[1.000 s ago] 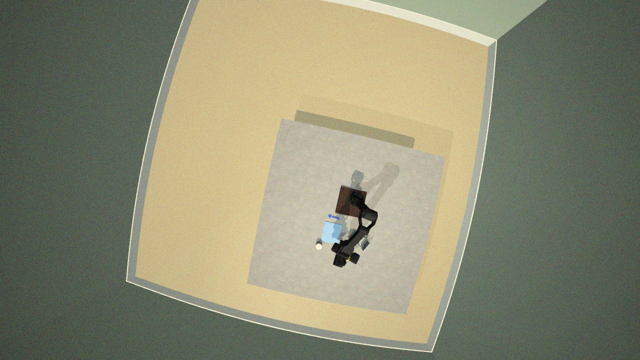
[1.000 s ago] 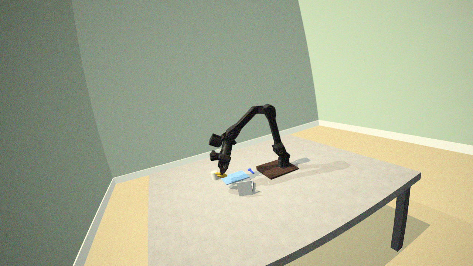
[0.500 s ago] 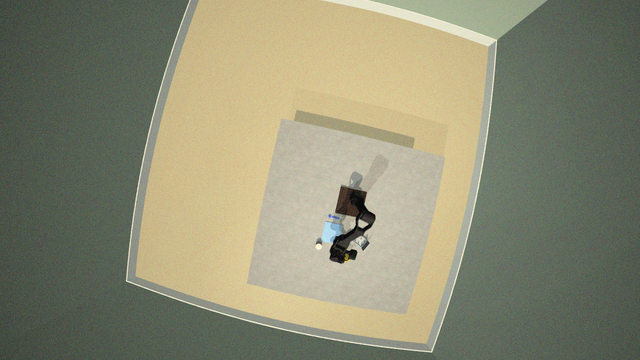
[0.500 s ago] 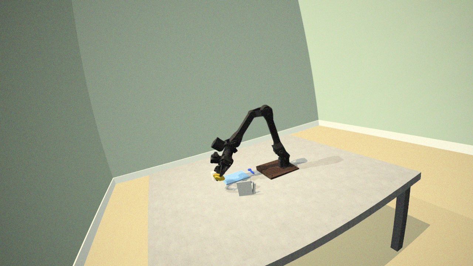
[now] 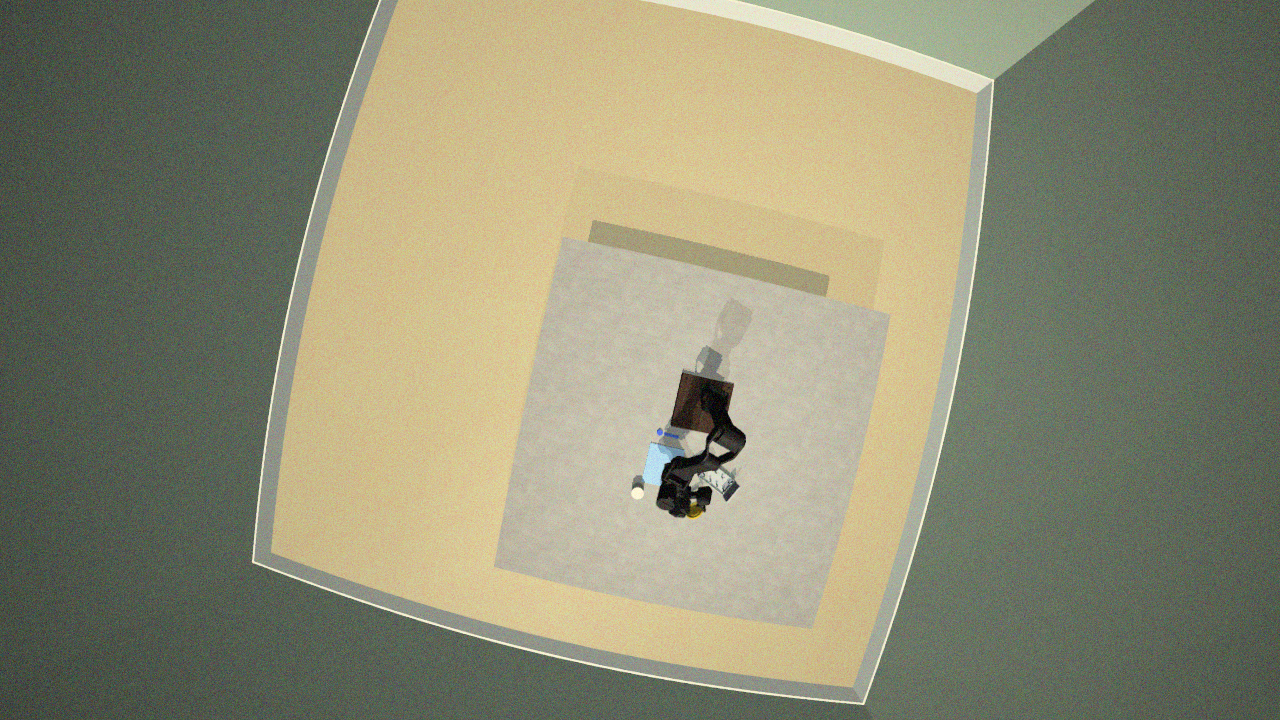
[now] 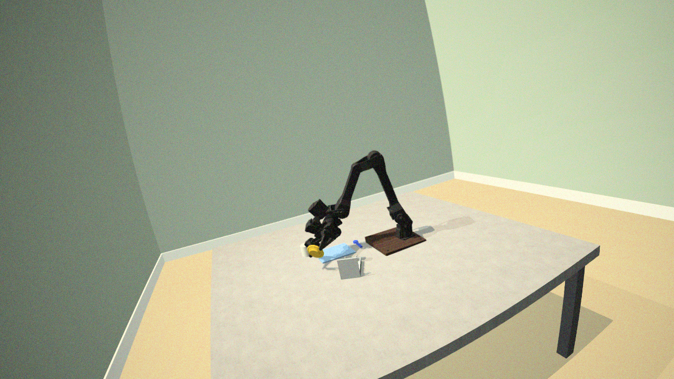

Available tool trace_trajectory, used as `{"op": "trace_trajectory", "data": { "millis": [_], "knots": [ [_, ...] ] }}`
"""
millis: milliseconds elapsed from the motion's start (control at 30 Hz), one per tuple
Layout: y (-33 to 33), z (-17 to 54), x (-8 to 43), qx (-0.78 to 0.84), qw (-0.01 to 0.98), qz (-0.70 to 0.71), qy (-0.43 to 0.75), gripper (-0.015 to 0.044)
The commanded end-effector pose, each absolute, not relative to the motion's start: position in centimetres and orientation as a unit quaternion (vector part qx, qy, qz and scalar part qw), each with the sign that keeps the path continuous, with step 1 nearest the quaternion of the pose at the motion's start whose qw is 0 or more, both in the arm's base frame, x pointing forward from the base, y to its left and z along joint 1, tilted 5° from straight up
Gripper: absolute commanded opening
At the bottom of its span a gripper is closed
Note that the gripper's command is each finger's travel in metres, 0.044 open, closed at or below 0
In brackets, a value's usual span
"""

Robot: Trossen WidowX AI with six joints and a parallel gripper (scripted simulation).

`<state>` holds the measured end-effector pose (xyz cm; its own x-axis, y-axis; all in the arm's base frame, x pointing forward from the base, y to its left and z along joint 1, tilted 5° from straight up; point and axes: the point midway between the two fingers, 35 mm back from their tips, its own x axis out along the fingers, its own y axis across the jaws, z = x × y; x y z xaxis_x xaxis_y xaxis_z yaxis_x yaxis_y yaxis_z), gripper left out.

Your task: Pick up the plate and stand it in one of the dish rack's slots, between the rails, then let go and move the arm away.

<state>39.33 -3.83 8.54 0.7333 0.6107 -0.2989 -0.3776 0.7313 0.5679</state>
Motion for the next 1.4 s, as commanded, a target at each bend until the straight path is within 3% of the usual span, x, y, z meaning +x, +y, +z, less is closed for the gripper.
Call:
{"op": "trace_trajectory", "data": {
  "millis": [0, 1033, 1367],
  "knots": [
    [-3.6, 8.5, 38.4, 0.221, 0.903, 0.304, 0.209, 0.0],
    [-0.1, 8.7, 28.0, 0.02, 0.88, 0.475, 0.012, 0.0],
    [0.0, 8.7, 27.7, 0.015, 0.878, 0.478, 0.008, 0.0]
  ]
}}
